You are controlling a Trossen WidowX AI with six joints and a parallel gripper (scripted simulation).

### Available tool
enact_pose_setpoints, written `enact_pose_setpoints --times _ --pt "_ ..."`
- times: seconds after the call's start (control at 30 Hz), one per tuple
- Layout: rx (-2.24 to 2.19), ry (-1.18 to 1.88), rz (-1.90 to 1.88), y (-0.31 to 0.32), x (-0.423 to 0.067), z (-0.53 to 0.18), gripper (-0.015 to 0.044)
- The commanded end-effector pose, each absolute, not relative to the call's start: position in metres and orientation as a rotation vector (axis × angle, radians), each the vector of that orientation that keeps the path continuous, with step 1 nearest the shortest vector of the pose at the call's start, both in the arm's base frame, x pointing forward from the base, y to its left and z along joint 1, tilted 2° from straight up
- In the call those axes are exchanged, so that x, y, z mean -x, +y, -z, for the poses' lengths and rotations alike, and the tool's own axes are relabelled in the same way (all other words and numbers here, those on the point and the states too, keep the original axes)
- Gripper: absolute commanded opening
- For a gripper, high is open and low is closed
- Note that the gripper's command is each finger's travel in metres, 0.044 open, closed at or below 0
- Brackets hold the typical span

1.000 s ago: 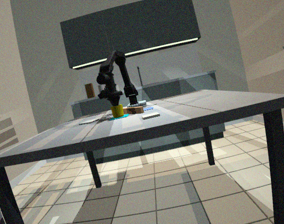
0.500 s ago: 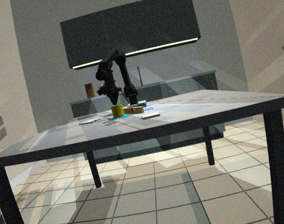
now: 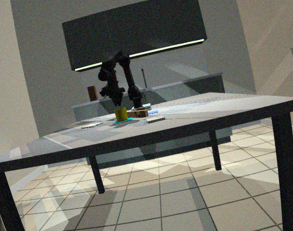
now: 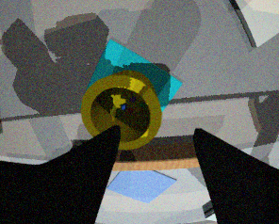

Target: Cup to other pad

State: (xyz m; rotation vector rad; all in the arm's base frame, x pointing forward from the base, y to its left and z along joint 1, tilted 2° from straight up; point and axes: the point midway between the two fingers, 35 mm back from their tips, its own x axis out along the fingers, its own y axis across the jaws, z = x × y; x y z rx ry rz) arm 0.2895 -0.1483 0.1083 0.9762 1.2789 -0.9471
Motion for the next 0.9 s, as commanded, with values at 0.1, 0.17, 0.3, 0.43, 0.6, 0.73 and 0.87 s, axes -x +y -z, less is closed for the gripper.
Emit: enact_pose_setpoints --times 0.1,0.17,0.3,0.43,0.6,0.73,0.87 --pt "-0.976 1.279 0.947 -0.148 -0.290 -0.111 0.0435" --pt "-0.976 1.279 0.946 -0.149 -0.290 -0.116 0.0440" --pt "-0.976 1.278 0.944 -0.148 -0.289 -0.130 0.0440" --pt "-0.976 1.276 0.942 -0.148 -0.288 -0.145 0.0440" --pt "-0.975 1.275 0.939 -0.148 -0.286 -0.161 0.0440" --pt "-0.975 1.274 0.938 -0.148 -0.284 -0.172 0.0440" --pt "-0.976 1.276 0.947 -0.149 -0.284 -0.168 0.0440"
